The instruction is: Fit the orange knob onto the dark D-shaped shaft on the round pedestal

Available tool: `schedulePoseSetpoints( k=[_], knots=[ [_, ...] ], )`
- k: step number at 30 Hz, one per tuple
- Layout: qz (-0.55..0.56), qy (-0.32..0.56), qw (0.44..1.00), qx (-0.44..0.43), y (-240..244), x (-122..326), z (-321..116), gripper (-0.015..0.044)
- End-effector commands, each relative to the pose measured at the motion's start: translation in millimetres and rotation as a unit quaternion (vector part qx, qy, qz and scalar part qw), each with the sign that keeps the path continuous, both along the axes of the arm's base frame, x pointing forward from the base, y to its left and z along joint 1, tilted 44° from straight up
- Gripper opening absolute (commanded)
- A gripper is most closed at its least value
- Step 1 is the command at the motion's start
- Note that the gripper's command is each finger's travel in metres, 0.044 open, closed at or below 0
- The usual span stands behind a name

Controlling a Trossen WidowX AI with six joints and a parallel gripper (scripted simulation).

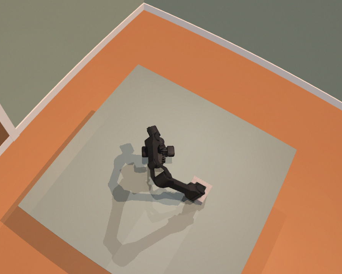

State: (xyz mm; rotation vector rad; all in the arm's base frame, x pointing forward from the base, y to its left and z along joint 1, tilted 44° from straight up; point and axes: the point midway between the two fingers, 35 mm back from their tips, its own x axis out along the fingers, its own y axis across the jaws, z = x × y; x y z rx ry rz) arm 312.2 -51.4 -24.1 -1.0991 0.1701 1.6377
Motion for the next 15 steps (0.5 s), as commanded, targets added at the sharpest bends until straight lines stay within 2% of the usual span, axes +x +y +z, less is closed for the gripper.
schedulePoseSetpoints(
  k=[1, 9, 15],
  knots=[
    [0.0, -0.002, 1.0, -0.001, -2.8, 2.3, 2.1, 0.0],
    [0.072, -0.07, 0.995, -0.004, -4.2, 2.3, 0.6, 0.0],
    [0.075, -0.074, 0.994, -0.004, -3.3, 0.8, -0.4, 0.0]
  ],
)
